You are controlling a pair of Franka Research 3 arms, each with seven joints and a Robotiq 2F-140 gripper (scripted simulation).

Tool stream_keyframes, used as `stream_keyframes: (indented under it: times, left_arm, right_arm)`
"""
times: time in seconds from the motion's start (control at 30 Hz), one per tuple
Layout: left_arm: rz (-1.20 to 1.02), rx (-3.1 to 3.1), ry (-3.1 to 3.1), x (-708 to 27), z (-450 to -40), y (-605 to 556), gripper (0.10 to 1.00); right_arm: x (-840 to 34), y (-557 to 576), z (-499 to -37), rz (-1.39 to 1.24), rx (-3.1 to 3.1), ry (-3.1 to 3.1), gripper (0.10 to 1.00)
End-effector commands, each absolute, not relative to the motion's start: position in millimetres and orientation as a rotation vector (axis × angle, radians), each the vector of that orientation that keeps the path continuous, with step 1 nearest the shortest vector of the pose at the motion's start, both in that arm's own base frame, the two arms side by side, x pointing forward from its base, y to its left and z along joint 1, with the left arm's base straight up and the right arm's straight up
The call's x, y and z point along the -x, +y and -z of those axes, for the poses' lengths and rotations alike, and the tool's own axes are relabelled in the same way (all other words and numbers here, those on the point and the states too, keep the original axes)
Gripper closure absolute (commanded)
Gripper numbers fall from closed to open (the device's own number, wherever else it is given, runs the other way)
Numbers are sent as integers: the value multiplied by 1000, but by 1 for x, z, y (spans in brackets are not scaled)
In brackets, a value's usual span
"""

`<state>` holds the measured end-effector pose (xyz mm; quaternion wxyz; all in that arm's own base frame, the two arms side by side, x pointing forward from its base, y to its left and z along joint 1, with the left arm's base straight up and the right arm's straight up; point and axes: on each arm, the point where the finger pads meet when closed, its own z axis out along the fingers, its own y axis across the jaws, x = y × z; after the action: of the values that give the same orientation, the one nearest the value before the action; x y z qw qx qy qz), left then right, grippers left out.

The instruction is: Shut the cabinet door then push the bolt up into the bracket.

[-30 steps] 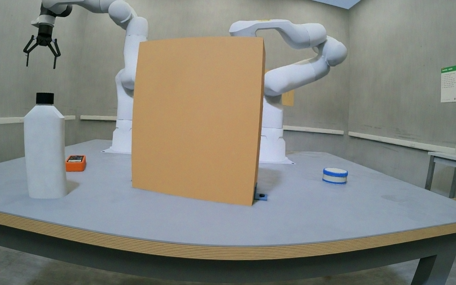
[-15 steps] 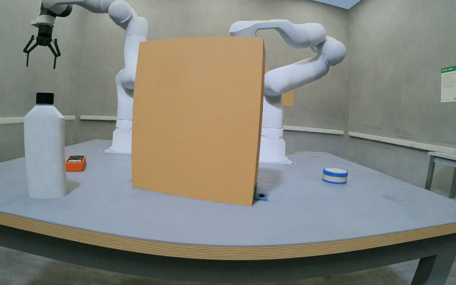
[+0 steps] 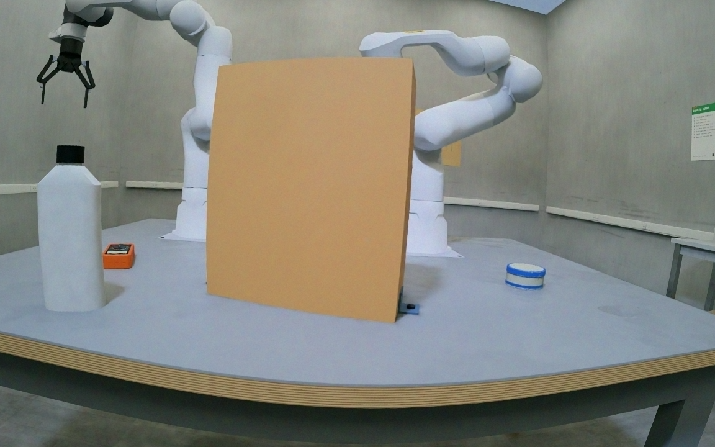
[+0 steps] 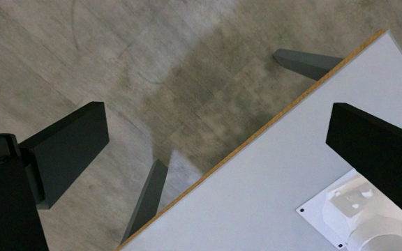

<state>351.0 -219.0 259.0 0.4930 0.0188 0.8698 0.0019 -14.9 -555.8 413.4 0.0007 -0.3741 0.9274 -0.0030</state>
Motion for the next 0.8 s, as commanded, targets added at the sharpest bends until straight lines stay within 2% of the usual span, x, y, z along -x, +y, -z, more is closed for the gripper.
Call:
stream_keyframes:
  times: [0.0, 0.77]
  left_arm:
    - [38, -65, 2094, -349, -257, -219, 999]
    - [98, -168, 2088, -365, -258, -216, 999]
  right_arm:
    - [15, -556, -413, 10, 1175, 2912, 98]
    - [15, -556, -413, 10, 1175, 2912, 98]
